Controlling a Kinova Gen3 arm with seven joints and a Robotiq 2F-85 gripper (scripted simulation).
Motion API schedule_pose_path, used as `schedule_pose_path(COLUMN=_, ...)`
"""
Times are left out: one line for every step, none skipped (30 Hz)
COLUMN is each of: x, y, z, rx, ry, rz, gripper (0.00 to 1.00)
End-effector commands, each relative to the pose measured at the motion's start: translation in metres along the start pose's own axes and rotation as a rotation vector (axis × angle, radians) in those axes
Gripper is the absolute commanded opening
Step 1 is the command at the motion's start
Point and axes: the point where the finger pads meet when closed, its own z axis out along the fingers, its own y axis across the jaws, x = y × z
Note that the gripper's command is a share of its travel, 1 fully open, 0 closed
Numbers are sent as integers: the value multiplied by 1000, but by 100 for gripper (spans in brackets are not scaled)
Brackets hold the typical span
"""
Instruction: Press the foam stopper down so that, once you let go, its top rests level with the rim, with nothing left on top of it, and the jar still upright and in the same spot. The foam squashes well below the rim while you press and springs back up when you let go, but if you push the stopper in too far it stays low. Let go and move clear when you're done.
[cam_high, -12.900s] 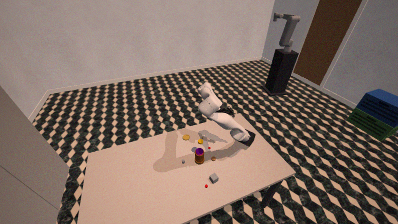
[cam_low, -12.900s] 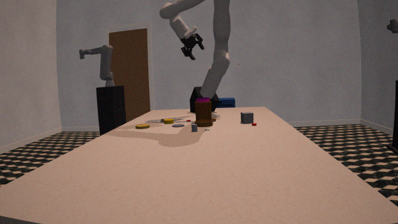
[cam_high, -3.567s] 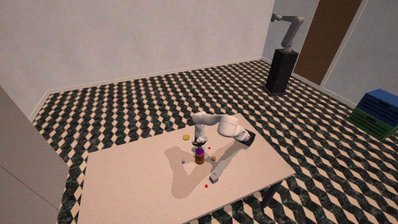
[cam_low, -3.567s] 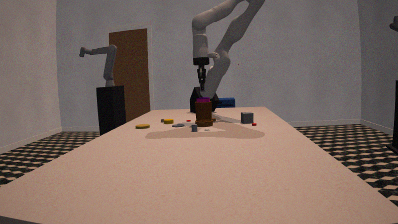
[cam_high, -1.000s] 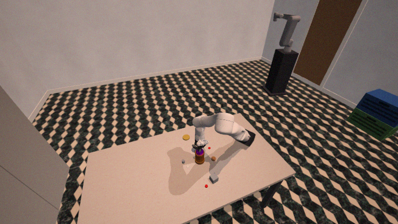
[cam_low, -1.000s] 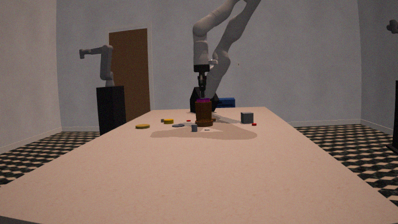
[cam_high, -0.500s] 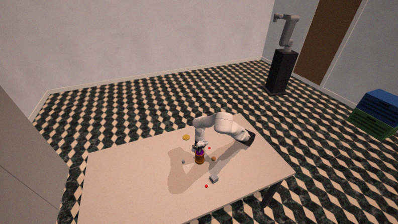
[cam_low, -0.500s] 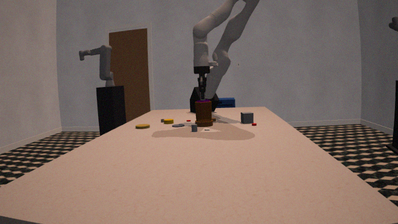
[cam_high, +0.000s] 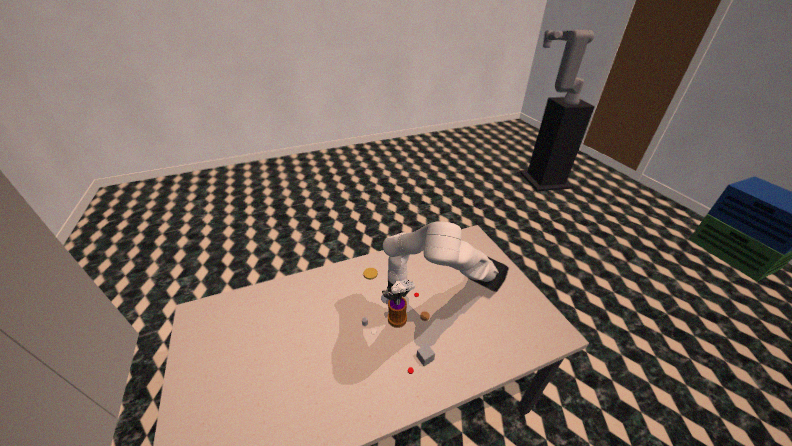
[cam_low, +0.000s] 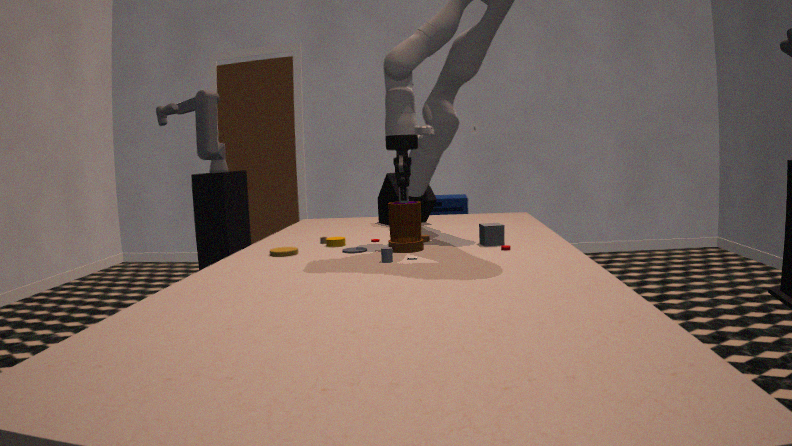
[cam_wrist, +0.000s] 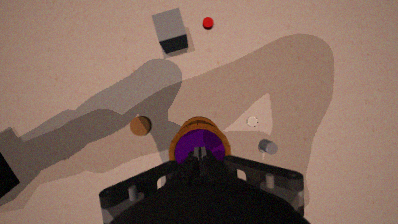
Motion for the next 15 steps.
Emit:
schedule_pose_path(x=0, y=0, z=2, rx=1, ry=2, rz=1, gripper=0)
schedule_pose_path(x=0, y=0, z=2, rx=1, ry=2, rz=1, gripper=0)
schedule_pose_path(x=0, y=0, z=2, rx=1, ry=2, rz=1, gripper=0)
schedule_pose_path(x=0, y=0, z=2, rx=1, ry=2, rz=1, gripper=0)
schedule_pose_path(x=0, y=0, z=3, rx=1, ry=2, rz=1, gripper=0)
schedule_pose_path(x=0, y=0, z=3, rx=1, ry=2, rz=1, gripper=0)
schedule_pose_path(x=0, y=0, z=3, rx=1, ry=2, rz=1, gripper=0)
schedule_pose_path(x=0, y=0, z=4, rx=1, ry=2, rz=1, gripper=0)
schedule_pose_path(x=0, y=0, z=4, rx=1, ry=2, rz=1, gripper=0)
schedule_pose_path(x=0, y=0, z=4, rx=1, ry=2, rz=1, gripper=0)
schedule_pose_path(x=0, y=0, z=5, rx=1, ry=2, rz=1, gripper=0)
schedule_pose_path(x=0, y=0, z=5, rx=1, ry=2, rz=1, gripper=0)
schedule_pose_path(x=0, y=0, z=5, rx=1, ry=2, rz=1, gripper=0)
schedule_pose_path(x=0, y=0, z=5, rx=1, ry=2, rz=1, gripper=0)
schedule_pose_path(x=0, y=0, z=5, rx=1, ry=2, rz=1, gripper=0)
